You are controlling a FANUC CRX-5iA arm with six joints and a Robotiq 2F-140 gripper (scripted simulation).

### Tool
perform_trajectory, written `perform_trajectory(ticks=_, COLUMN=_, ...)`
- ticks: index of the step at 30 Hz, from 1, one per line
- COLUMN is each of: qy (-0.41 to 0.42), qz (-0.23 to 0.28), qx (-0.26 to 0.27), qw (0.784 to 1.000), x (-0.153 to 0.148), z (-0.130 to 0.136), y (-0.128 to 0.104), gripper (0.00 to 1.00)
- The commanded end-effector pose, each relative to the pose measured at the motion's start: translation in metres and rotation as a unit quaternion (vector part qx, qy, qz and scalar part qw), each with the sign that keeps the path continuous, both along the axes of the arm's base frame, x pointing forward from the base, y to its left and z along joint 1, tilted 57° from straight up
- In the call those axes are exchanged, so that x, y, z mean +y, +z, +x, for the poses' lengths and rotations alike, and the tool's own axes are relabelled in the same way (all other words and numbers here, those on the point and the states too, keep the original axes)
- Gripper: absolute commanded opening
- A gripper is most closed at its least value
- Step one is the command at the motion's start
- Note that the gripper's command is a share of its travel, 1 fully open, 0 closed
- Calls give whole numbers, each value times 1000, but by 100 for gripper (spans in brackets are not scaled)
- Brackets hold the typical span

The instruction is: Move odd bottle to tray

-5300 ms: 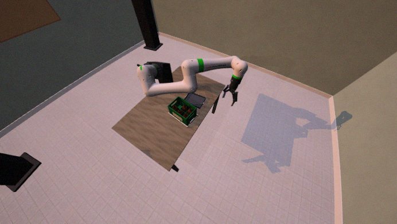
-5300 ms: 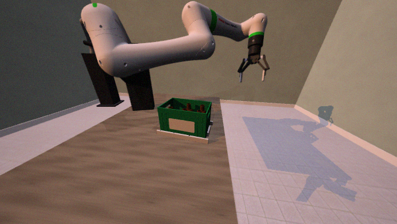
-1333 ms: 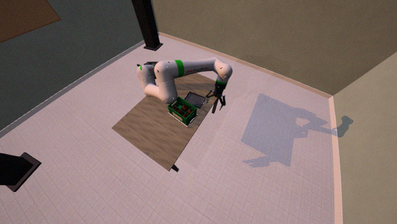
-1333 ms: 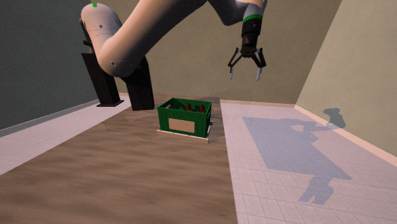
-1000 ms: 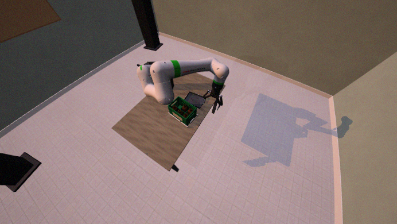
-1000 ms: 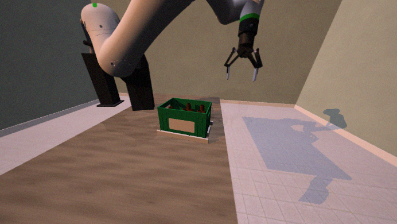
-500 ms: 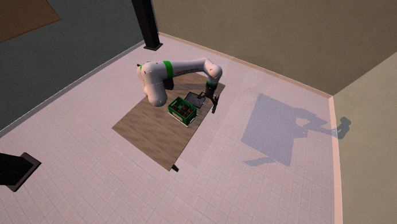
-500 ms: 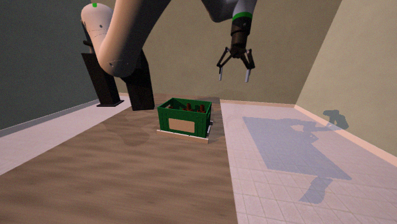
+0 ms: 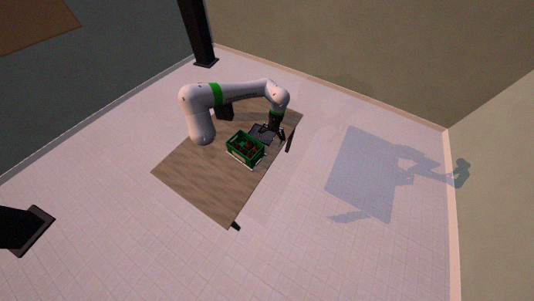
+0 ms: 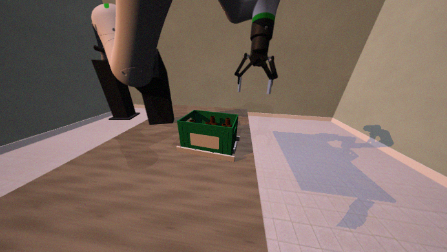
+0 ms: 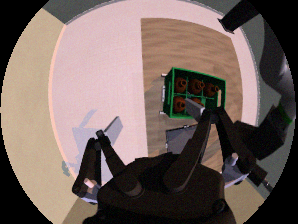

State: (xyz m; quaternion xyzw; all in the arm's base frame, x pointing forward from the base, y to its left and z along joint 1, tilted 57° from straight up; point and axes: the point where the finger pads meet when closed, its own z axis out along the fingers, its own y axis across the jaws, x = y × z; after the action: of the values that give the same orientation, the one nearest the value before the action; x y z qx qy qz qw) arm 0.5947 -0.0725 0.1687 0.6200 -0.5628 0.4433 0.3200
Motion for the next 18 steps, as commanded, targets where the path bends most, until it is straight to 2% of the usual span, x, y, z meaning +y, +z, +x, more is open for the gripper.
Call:
perform_trajectory(ticks=1, qy=5, qz=1, qx=2, qw=1000, x=-1, z=-5, y=1, gripper=100)
perform_trajectory(ticks=4, qy=5, qz=1, qx=2, qw=1000, x=-1, z=-5, y=1, gripper=100)
perform_trajectory(ticks=6, qy=20, qz=5, qx=33, qw=999, x=-17, z=-43, y=-2, gripper=100)
perform_trajectory(ticks=16, qy=21, qz=5, qx=34, qw=999, x=-18, z=-44, y=-2, gripper=100)
perform_trajectory(ticks=18, qy=37, qz=10, qx=63, qw=997, x=-34, z=-82, y=-8, gripper=100)
